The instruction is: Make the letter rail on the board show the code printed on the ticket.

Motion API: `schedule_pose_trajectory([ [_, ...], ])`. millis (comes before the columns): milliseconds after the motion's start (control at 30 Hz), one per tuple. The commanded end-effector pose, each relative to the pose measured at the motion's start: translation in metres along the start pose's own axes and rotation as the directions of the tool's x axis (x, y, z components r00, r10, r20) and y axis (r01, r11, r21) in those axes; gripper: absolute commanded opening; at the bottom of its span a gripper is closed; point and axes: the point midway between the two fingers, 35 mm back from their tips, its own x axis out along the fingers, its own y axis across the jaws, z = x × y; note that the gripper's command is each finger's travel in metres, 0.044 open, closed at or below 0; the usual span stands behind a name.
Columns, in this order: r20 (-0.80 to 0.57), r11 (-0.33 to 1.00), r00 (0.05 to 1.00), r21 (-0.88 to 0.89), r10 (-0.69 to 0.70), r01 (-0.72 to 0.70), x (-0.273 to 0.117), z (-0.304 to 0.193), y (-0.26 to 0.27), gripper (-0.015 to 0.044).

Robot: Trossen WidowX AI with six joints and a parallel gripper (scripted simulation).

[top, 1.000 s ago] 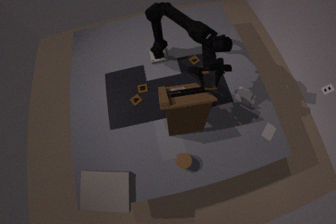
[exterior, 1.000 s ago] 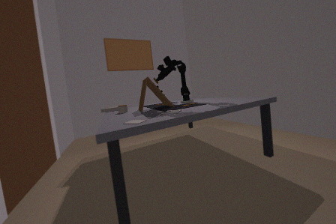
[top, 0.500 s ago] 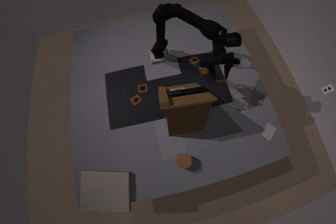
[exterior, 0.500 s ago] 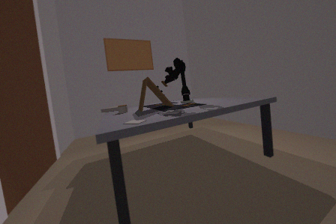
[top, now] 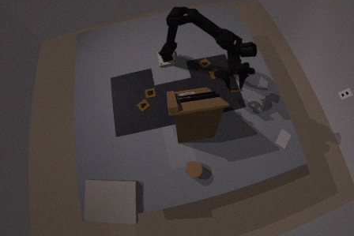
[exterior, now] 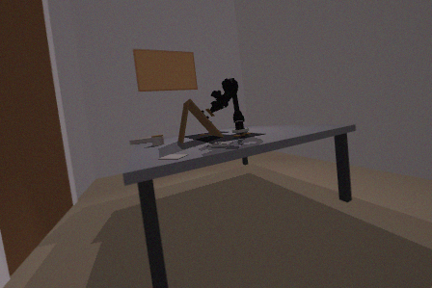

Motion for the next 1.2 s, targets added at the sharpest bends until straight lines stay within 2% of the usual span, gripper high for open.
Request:
schedule_pose_trajectory([
  [0,-0.003,1.0,1.0,-0.008,0.007,-0.007,0.006,-0.003,0.001,0.0],
  [1167,-0.003,1.0,1.0,-0.009,0.006,-0.006,0.005,-0.002,-0.011,0.0],
])
